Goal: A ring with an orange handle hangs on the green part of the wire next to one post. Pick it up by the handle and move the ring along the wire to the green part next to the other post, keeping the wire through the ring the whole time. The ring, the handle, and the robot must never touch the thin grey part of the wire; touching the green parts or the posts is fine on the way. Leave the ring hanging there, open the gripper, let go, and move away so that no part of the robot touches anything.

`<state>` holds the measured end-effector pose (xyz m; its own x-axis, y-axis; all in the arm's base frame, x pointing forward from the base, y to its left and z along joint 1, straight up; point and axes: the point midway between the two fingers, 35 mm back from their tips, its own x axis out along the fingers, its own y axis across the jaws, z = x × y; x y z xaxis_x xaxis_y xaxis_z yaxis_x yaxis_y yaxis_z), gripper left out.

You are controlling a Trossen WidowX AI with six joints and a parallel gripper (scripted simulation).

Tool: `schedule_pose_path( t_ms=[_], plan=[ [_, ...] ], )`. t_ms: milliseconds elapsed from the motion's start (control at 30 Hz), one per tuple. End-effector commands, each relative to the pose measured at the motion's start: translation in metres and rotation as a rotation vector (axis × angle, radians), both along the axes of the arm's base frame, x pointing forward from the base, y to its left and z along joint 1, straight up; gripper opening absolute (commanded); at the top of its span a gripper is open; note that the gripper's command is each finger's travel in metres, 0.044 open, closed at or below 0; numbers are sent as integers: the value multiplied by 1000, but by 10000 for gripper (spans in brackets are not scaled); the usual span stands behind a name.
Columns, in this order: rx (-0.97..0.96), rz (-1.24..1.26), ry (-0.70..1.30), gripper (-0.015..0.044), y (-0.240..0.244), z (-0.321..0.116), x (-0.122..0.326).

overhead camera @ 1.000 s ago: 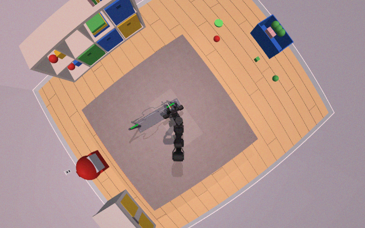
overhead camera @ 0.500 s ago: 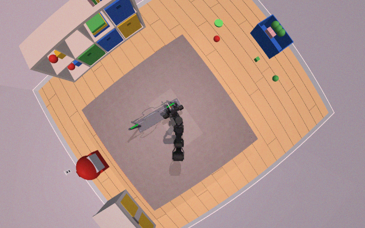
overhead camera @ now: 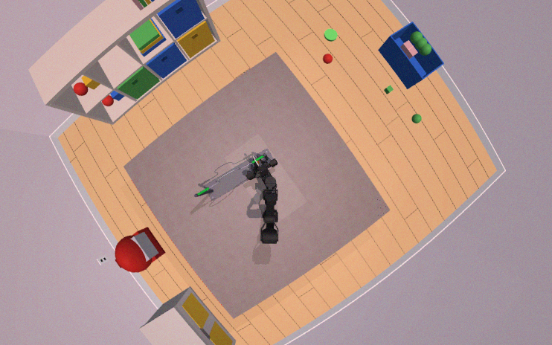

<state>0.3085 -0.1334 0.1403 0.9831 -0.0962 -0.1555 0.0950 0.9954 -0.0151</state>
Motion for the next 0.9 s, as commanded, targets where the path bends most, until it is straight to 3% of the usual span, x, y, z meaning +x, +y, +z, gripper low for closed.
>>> schedule_pose_path(
  t_ms=[0,200,867],
  plan=[
    [0,0,0,3,0,0,0],
    [0,0,0,-150,0,0,0],
    [3,-4,-1,-150,1,20,0]
  ],
)
